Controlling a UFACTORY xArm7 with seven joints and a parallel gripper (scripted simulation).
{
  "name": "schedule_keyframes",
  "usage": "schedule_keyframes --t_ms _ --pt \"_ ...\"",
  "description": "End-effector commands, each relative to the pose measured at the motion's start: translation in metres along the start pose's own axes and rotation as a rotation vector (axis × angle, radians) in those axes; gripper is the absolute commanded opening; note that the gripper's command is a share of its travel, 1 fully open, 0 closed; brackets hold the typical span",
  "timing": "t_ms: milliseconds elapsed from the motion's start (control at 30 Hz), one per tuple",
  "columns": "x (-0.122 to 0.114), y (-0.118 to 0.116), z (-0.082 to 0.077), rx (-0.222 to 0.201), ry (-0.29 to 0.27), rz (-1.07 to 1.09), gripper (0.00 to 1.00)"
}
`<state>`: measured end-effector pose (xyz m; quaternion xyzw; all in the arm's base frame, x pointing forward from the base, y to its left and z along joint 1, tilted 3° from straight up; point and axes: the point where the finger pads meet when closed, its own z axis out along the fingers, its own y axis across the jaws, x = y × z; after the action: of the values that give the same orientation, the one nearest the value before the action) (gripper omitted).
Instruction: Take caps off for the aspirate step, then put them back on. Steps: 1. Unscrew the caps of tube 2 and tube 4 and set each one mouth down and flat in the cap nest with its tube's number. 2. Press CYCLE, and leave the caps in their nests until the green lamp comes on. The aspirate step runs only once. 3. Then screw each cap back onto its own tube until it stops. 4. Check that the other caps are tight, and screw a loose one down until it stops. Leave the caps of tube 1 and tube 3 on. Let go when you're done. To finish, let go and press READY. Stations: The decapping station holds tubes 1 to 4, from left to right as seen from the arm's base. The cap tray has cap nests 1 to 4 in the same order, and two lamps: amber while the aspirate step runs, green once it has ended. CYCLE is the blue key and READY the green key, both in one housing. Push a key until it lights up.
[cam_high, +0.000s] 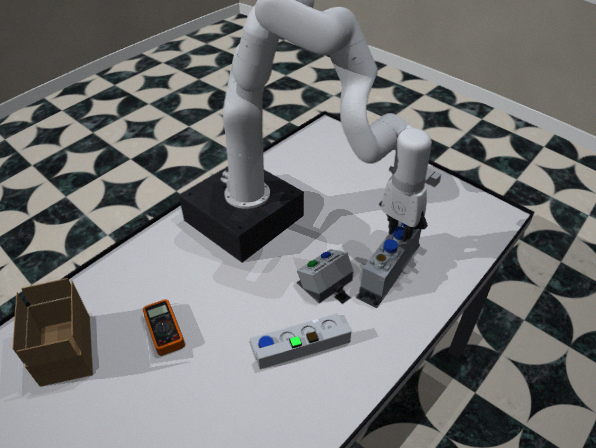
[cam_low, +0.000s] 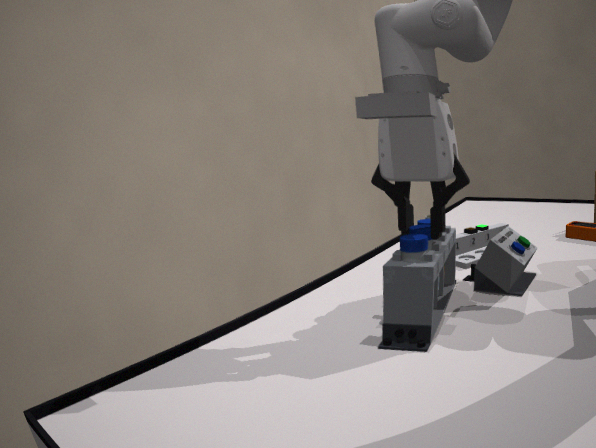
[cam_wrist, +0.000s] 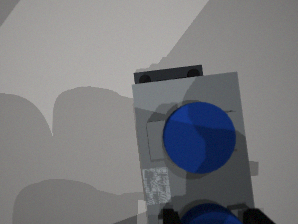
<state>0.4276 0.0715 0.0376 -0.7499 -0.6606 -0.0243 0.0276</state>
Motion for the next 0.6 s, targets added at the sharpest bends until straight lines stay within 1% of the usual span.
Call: schedule_keyframes --t_ms 0,33,333,567 --pt "0.001 0.0015 -0.001 -0.008 -0.027 0.189 0.0" --pt "0.001 0.0015 -0.001 -0.008 -0.027 0.189 0.0" --pt "0.001 0.0015 -0.0006 -0.014 -0.025 0.639 0.0" --pt "0.001 0.0015 -0.0006 -0.014 -0.025 0.66 0.0"
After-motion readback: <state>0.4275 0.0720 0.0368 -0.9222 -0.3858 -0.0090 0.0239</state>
